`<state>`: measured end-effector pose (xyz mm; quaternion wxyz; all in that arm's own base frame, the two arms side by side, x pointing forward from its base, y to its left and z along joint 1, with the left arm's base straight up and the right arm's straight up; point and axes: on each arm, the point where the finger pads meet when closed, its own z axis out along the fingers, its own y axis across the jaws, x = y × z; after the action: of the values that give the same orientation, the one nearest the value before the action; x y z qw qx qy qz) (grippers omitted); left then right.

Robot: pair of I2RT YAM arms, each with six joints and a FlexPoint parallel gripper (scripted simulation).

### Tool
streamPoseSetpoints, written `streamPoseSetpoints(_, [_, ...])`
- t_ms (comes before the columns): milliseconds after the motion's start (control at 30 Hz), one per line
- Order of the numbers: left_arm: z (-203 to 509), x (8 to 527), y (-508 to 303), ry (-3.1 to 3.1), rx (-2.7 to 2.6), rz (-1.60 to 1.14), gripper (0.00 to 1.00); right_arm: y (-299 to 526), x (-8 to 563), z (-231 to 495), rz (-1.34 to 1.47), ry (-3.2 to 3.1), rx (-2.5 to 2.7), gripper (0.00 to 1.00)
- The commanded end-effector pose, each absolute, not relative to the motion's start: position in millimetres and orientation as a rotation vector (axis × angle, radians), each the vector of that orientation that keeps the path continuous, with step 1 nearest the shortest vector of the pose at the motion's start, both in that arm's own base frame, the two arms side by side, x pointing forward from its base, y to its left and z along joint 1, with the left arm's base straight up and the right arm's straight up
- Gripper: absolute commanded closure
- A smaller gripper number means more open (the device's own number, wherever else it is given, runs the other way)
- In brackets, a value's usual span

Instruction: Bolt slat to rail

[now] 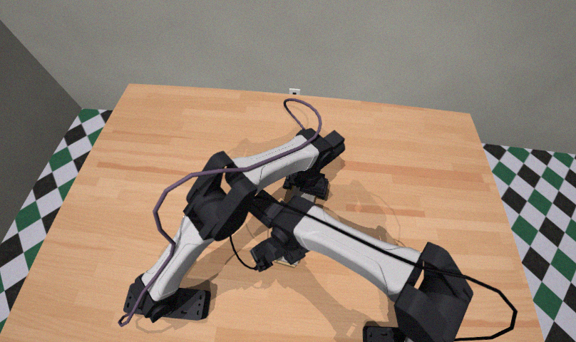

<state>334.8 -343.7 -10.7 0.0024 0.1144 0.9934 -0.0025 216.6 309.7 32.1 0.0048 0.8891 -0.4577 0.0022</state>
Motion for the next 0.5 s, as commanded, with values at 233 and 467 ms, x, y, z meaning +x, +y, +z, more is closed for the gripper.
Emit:
streamPoseSetpoints(233, [-3.8, 338.0, -345.3, 3.099, 0.364, -0.025, 0.33, 312.5, 218.4, 36.8, 0.007, -1.440, 2.801, 0.85])
streamPoseSetpoints(467, [-3.8, 338.0, -345.3, 3.099, 0.364, -0.025, 0.33, 312.5, 218.4, 36.8, 0.007, -1.440, 2.801, 0.86])
